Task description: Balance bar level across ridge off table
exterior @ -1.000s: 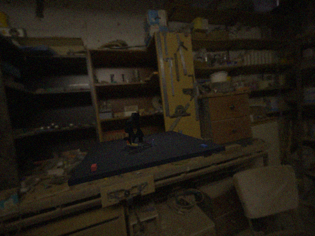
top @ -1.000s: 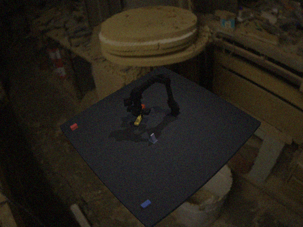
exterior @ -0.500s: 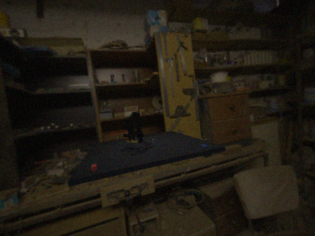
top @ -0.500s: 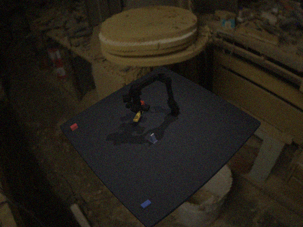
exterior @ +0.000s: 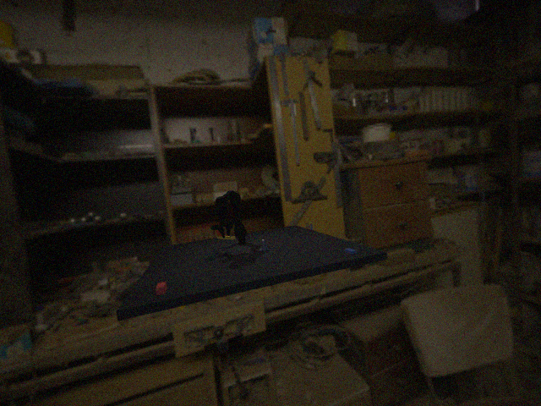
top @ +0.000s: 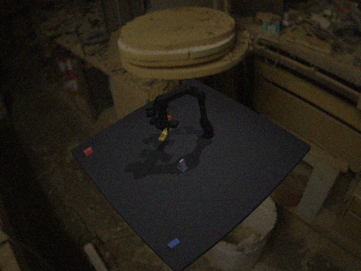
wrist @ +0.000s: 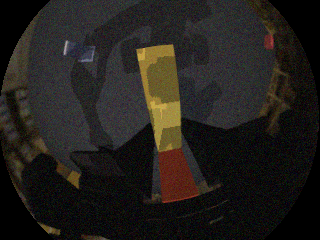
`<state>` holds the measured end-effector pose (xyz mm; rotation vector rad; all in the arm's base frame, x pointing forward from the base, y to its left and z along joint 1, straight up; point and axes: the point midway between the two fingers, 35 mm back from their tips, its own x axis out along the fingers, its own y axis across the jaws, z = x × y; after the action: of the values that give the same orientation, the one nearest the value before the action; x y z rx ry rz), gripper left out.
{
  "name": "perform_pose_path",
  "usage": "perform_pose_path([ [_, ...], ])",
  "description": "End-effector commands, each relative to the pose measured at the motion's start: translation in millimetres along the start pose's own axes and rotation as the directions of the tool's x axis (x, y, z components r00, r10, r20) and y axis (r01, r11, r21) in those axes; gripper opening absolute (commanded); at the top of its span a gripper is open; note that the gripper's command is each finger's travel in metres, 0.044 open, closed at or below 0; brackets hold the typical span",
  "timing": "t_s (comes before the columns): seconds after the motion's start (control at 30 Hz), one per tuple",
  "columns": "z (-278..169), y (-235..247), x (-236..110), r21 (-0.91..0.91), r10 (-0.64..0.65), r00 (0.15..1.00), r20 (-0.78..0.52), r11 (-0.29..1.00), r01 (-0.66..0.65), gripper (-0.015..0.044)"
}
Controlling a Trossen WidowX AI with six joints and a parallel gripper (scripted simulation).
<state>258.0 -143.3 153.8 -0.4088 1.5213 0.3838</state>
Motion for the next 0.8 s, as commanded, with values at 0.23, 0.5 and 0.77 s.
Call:
perform_pose_path([
  [0.23,14,5,-13,-0.072,-0.004,1.000,0.007,0.997,0.004,0.0000],
  [0.5,39,13,-15,-0.190,-0.003,1.000,0.009,0.982,0.005,0.0000],
  [0.77,64,24,-17,-0.304,-0.002,1.000,0.011,0.953,0.005,0.0000],
])
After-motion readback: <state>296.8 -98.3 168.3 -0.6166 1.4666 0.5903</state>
